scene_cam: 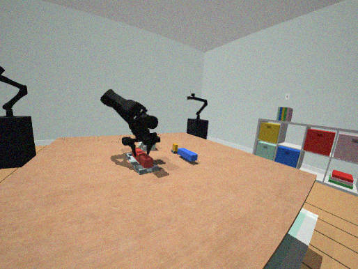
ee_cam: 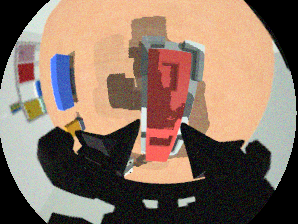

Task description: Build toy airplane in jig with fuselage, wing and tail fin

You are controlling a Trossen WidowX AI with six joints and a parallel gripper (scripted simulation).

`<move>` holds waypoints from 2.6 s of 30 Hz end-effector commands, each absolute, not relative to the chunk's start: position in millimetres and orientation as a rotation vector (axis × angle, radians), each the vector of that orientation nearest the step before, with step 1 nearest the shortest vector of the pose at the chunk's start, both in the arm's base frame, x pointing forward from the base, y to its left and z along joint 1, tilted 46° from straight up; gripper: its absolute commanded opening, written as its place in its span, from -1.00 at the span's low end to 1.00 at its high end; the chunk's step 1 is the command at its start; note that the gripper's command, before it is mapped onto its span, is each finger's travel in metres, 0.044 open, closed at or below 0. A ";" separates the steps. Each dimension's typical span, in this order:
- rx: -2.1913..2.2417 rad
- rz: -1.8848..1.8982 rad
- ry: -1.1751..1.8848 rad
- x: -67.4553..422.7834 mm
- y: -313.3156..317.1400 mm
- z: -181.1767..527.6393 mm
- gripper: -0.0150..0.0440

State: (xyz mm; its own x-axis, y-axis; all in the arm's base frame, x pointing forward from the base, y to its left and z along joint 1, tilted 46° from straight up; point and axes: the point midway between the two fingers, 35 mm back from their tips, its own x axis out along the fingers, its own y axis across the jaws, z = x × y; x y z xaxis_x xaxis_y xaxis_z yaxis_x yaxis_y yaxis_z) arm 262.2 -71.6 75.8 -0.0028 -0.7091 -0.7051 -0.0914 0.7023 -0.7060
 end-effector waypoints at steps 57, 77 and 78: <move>-0.638 -0.577 1.493 317.8 139.7 -61.1 1.00; -0.638 -0.578 1.492 318.8 116.2 -85.1 1.00; -0.638 -0.578 1.492 318.9 115.0 -86.2 1.00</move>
